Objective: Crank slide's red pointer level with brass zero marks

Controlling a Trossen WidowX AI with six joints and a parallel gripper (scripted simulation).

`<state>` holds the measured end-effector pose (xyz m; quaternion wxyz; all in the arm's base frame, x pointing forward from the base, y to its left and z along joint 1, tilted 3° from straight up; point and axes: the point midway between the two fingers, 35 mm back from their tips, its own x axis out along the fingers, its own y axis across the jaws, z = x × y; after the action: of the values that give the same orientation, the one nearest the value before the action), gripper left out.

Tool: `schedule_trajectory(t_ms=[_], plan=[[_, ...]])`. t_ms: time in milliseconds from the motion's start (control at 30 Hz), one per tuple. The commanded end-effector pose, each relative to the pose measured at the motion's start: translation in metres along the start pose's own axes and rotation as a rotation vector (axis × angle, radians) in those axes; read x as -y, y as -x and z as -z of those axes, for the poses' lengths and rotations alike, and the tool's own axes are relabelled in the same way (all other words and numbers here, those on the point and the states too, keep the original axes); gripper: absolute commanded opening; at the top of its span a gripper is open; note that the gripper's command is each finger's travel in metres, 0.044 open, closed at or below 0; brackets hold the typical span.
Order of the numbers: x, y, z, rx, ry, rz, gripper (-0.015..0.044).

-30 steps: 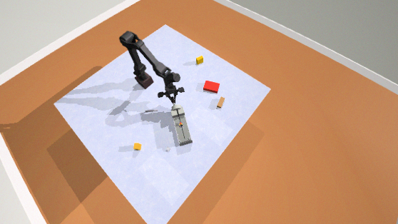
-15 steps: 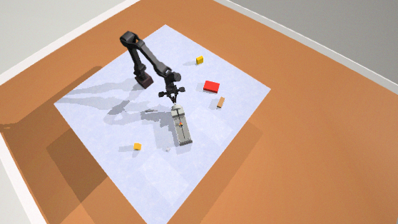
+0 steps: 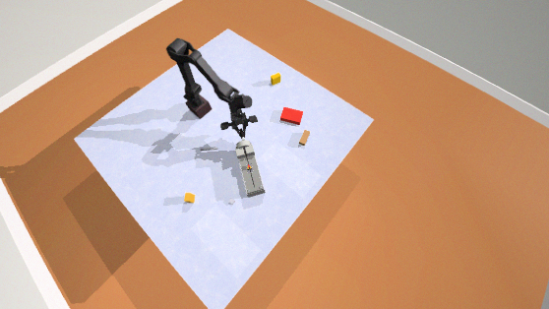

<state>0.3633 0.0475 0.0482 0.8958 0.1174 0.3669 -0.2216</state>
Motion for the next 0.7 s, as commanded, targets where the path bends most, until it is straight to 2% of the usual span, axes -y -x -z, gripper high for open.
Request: schedule_trajectory(t_ms=[0, 667], plan=[[-0.009, -0.002, 0.002, -0.002, -0.003, -0.016, 0.0], [-0.023, -0.02, 0.021, -0.002, -0.004, -0.017, 0.0]])
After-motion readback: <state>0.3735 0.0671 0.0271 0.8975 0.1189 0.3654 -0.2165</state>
